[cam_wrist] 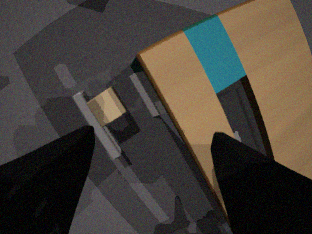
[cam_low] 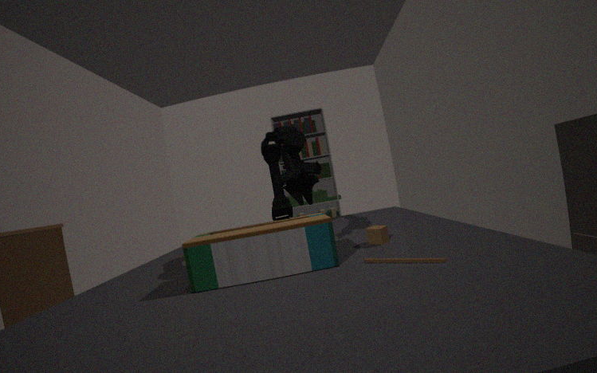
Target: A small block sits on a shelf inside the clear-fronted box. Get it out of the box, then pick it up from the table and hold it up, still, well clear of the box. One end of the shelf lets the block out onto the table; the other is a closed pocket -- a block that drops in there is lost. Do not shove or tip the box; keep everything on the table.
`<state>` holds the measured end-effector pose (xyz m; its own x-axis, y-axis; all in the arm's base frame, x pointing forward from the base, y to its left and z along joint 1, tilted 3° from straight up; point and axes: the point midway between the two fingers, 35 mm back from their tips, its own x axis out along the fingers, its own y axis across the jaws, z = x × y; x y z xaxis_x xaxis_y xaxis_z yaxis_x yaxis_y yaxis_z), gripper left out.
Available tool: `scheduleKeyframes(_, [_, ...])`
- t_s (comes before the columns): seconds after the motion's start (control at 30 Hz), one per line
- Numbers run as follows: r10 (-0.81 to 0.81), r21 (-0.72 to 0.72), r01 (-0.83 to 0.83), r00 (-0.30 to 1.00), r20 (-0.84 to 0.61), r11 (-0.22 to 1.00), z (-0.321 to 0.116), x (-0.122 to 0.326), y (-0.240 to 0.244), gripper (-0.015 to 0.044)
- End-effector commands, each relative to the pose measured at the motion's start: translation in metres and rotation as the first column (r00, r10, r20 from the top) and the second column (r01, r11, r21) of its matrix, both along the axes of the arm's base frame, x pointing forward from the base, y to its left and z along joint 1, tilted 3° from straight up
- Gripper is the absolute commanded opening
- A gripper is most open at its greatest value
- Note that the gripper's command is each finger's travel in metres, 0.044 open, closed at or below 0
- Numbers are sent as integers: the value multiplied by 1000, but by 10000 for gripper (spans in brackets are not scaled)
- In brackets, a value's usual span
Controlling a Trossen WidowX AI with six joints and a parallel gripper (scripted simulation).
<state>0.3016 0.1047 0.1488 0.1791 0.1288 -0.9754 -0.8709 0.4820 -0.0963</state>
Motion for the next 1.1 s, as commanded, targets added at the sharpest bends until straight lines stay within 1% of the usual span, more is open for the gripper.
scheduleKeyframes(0.0, [778, -291, -739, 627, 29, 607, -4, -14, 6, 285])
scheduleKeyframes(0.13, [924, -377, -860, 380, -27, 343, -3, -17, 8, 285])
scheduleKeyframes(0.27, [987, -435, -899, 112, -114, 52, -2, -20, 11, 285])
scheduleKeyframes(0.4, [963, -460, -854, -155, -221, -244, -1, -23, 13, 285])
scheduleKeyframes(0.53, [859, -446, -738, -389, -331, -506, 1, -25, 15, 285])
scheduleKeyframes(0.6, [840, -442, -718, -418, -346, -538, 1, -26, 15, 285])
scheduleKeyframes(1.07, [840, -442, -718, -418, -346, -538, -1, -25, 15, 285])
